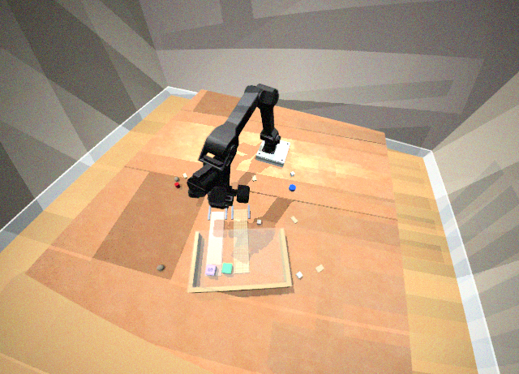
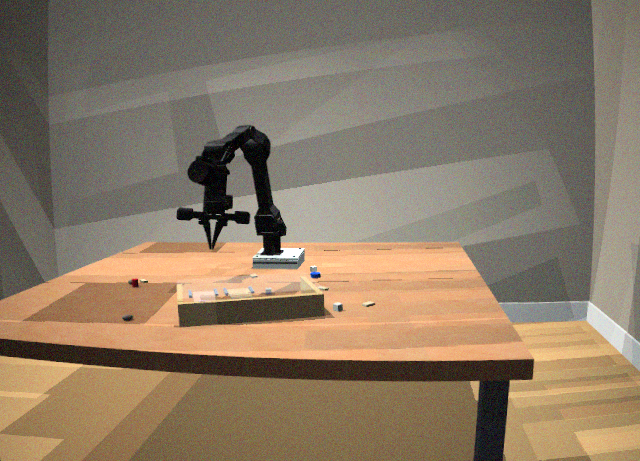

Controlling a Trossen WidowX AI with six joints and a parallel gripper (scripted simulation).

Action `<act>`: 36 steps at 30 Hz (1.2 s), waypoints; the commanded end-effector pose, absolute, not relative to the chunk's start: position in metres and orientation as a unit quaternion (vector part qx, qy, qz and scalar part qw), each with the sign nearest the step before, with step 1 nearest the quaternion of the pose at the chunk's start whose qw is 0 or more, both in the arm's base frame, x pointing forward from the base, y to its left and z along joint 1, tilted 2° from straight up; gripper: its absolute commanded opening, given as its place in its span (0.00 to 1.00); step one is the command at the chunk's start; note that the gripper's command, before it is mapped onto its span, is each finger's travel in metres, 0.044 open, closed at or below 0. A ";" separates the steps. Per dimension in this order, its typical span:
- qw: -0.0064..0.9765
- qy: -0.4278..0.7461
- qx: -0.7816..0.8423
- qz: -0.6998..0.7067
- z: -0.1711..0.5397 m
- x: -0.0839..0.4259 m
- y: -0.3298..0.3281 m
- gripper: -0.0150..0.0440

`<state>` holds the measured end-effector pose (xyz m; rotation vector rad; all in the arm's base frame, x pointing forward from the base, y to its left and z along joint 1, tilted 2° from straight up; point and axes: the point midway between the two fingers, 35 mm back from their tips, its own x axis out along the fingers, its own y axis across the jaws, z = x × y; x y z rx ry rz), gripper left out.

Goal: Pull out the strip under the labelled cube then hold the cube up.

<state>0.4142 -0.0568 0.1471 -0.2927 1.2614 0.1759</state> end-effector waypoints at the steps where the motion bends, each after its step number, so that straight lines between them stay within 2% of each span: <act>1: 0.738 0.648 -0.144 0.119 0.114 0.428 -0.080 0.25; 36: 0.720 0.666 -0.144 0.132 0.059 0.430 -0.088 0.25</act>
